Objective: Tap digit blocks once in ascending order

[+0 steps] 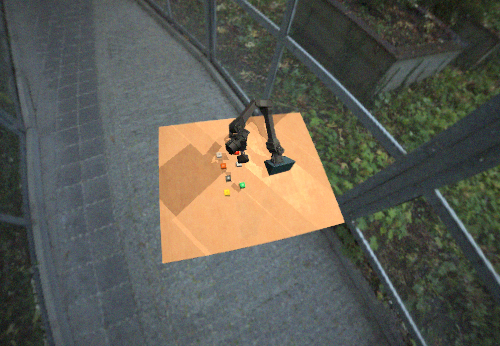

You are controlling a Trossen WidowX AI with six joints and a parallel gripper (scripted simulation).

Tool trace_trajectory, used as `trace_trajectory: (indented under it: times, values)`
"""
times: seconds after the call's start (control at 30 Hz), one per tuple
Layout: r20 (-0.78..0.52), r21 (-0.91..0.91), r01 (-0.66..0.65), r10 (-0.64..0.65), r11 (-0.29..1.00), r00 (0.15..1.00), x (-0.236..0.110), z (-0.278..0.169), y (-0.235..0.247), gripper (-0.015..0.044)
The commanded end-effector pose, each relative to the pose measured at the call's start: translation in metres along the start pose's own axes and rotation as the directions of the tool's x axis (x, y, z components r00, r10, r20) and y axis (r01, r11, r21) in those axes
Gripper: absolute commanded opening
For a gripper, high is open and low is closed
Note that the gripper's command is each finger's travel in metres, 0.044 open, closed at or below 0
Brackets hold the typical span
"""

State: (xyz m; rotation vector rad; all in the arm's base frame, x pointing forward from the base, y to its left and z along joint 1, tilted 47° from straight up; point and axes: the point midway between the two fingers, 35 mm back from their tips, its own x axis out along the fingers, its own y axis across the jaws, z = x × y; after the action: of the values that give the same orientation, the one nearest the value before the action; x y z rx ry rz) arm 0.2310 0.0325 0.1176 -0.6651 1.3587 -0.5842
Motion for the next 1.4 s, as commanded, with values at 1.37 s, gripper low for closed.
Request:
trace_trajectory:
  times: [1.37]
  values:
    - [-0.004,0.003,-0.01,0.01,1.0,1.0,0.0,0.008,0.145,0.04]
